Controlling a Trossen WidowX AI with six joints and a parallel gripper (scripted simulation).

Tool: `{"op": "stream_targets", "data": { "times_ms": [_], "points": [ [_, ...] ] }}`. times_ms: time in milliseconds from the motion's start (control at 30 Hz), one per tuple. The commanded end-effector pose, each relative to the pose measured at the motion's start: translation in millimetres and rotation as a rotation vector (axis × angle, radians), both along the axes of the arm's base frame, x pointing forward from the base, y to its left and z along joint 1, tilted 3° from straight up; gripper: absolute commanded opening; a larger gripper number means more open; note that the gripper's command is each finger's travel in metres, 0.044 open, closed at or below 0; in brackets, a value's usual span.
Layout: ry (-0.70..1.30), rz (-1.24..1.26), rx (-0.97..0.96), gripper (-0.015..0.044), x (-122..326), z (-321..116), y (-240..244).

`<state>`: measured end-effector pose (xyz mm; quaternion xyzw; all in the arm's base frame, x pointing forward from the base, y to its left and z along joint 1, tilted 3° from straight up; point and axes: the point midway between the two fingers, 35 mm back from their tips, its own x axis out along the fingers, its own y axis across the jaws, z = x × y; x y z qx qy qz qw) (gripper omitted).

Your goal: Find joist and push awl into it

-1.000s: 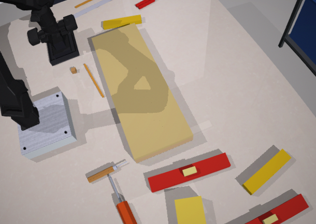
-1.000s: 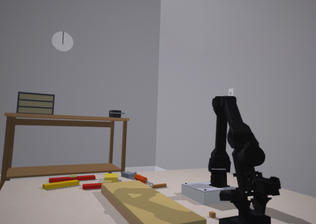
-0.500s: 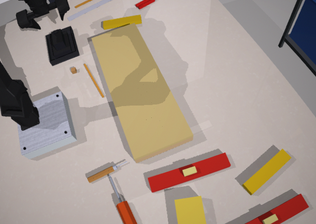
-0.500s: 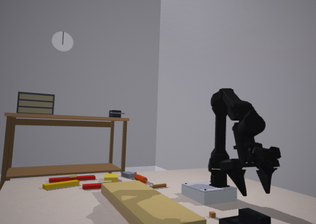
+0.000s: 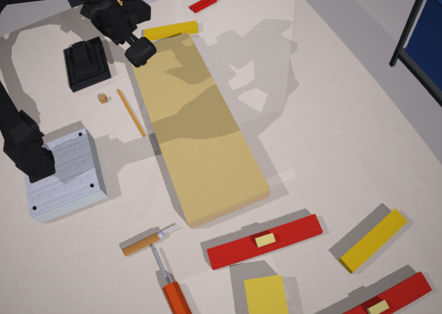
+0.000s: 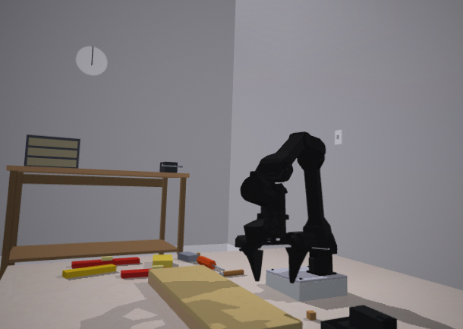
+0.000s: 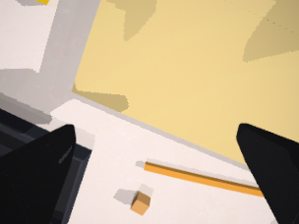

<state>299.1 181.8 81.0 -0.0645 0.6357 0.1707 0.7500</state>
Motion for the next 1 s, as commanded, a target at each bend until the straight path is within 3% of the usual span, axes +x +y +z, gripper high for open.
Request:
{"op": "stream_targets", "data": {
  "times_ms": [0,200,433,733,967],
  "points": [
    [0.038,-0.345,0.016,0.0440,18,-3,-53],
    [0.096,-0.983,0.064,0.0440,32,-8,-153],
    [0.147,-1.728,0.142,0.0440,10,-14,-266],
    [0.181,-2.684,0.284,0.0440,-70,-21,-381],
    [0.174,-3.351,0.425,0.0440,-150,-26,-433]
  ]
}}
